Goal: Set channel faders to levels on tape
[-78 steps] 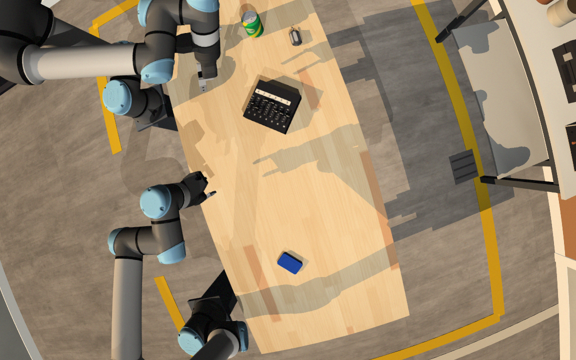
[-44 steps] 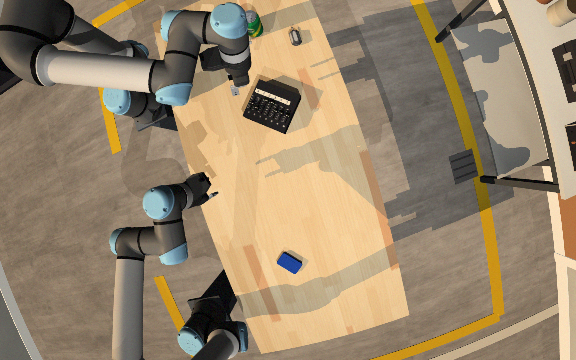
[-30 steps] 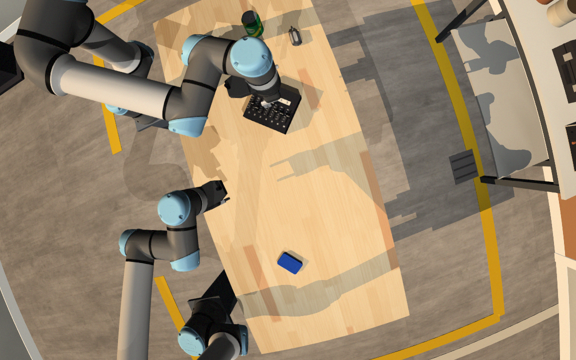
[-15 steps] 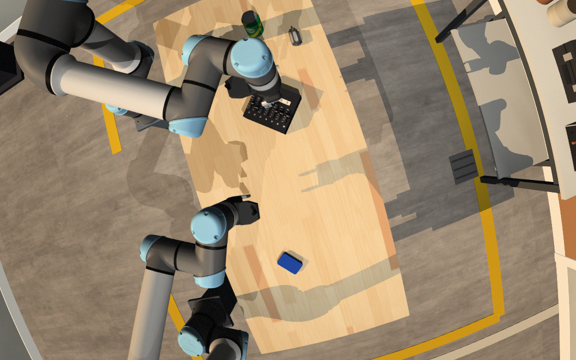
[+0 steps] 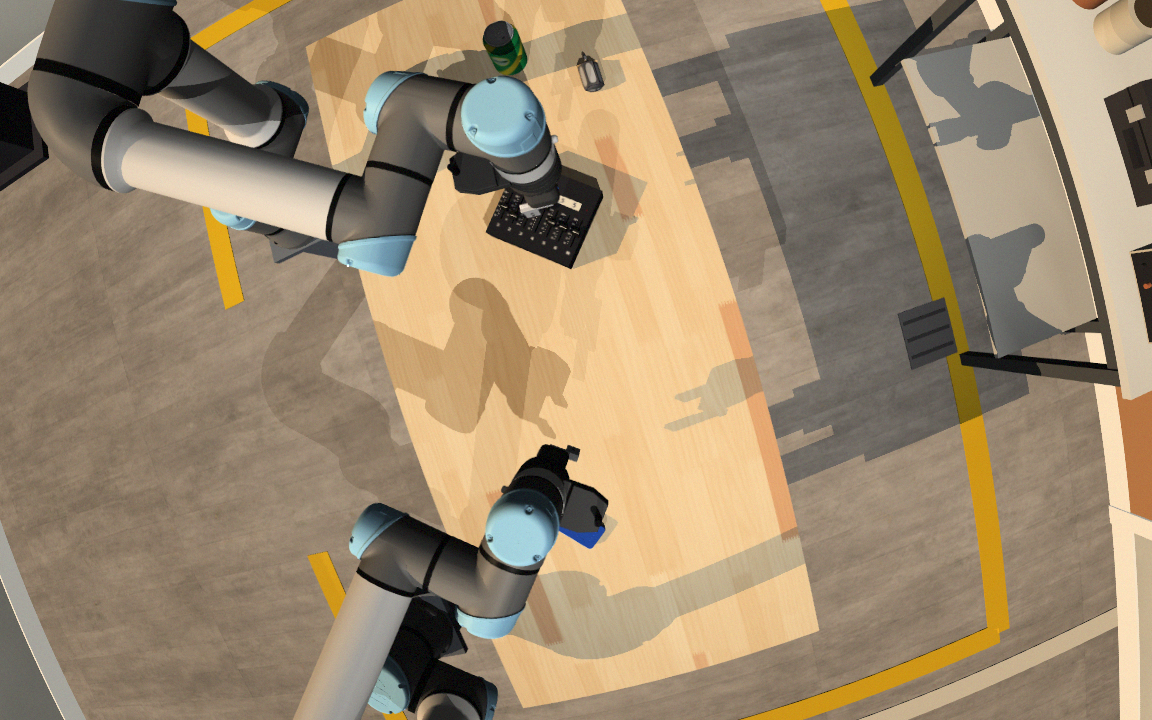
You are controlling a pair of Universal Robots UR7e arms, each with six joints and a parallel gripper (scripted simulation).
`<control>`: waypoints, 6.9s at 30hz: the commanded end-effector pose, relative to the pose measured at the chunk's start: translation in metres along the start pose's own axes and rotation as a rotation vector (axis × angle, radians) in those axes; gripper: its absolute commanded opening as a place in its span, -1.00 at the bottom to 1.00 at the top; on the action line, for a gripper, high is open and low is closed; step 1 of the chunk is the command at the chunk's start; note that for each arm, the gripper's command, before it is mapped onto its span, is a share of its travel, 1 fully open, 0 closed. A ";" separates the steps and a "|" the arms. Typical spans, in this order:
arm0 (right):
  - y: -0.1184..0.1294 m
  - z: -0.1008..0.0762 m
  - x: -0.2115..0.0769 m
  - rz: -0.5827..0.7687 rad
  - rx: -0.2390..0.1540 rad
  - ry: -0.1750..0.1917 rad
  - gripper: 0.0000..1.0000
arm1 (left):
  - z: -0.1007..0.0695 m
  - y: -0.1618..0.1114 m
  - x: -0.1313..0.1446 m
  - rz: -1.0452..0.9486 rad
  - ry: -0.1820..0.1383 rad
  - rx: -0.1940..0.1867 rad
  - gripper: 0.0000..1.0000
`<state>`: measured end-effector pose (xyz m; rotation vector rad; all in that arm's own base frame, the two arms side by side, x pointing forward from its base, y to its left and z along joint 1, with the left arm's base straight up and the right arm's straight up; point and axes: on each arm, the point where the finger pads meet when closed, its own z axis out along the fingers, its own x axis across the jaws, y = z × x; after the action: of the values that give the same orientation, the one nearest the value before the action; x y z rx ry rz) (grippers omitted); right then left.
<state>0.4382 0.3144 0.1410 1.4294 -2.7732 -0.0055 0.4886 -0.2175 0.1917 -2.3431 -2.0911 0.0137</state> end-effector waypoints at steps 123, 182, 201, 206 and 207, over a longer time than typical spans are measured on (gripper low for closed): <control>-0.073 -0.032 0.830 4.052 -0.049 -0.009 1.00 | 0.067 -0.035 -0.024 2.184 -0.257 -0.066 1.00; -0.073 -0.032 0.830 4.052 -0.049 -0.009 1.00 | 0.054 -0.029 -0.012 1.758 -0.197 -0.008 1.00; -0.073 -0.032 0.830 4.052 -0.049 -0.009 1.00 | 0.032 -0.021 -0.001 1.052 -0.103 0.031 1.00; -0.073 -0.032 0.830 4.052 -0.049 -0.009 1.00 | 0.025 -0.018 0.001 0.826 -0.077 0.032 1.00; -0.073 -0.032 0.830 4.052 -0.049 -0.009 1.00 | 0.023 -0.018 0.001 0.782 -0.072 0.032 1.00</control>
<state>0.0164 -0.4033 0.1865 3.1426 0.0644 -0.0008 0.4700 -0.2148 0.1655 -3.0409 -0.9038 0.1431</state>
